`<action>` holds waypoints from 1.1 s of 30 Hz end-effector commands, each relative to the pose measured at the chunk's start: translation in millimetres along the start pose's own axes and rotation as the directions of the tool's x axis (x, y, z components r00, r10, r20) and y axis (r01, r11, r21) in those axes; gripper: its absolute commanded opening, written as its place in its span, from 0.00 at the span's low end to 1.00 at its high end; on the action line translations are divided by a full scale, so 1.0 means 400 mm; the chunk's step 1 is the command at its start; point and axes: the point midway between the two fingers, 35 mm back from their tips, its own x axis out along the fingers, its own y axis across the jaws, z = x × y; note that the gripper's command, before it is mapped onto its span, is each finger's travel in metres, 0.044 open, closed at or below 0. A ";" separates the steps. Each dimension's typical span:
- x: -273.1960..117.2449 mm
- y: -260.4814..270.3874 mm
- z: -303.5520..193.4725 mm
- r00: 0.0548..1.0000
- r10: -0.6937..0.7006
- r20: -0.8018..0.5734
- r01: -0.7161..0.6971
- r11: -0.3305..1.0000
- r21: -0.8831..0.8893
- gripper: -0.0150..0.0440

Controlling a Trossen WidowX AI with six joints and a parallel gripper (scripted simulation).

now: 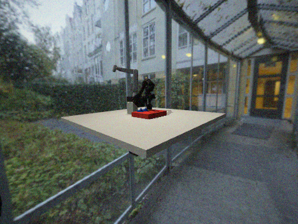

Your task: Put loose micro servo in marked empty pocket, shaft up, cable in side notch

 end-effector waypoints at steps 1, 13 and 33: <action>-0.001 0.005 0.002 1.000 0.005 0.005 -0.005 1.000 0.004 0.25; -0.001 0.013 -0.001 1.000 0.005 0.005 -0.005 1.000 0.004 0.25; 0.029 0.013 -0.001 1.000 0.005 0.005 -0.005 1.000 0.004 0.25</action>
